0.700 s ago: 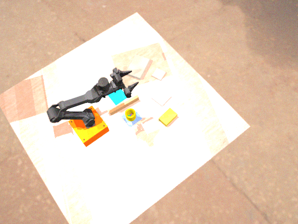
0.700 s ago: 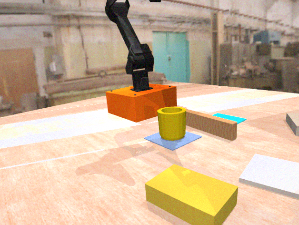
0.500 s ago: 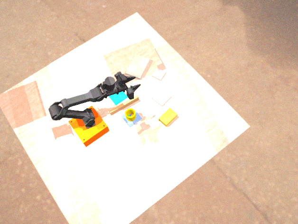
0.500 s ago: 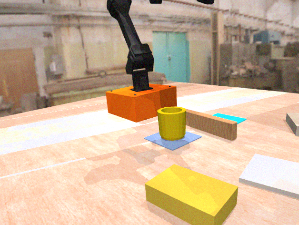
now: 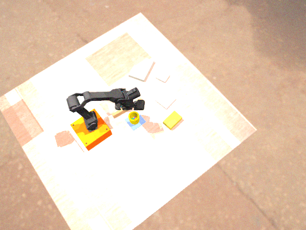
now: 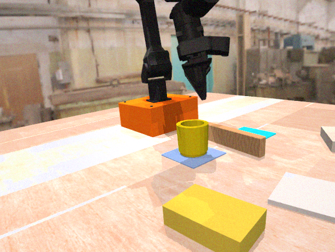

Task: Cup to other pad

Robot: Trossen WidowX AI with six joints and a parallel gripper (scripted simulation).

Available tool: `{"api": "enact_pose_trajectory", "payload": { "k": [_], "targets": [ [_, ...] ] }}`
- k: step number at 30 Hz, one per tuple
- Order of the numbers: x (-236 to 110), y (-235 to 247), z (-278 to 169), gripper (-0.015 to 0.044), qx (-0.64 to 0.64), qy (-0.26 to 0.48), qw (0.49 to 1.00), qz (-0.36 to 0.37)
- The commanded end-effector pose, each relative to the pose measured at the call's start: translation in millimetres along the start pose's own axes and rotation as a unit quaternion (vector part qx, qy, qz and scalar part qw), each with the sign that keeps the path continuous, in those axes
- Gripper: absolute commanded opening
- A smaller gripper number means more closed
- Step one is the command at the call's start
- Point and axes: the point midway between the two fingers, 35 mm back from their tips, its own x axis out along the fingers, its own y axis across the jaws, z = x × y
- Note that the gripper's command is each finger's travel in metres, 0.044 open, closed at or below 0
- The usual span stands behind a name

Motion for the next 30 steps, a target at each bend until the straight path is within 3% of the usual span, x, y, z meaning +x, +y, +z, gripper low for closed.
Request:
{"api": "enact_pose_trajectory", "payload": {
  "k": [1,30],
  "targets": [
    [12.9,34.3,-31.4,0.0167,-0.131,0.066,0.979,0.144],
    [42.3,39.9,-36.3,0.0167,-0.131,0.066,0.979,0.144]
  ]
}}
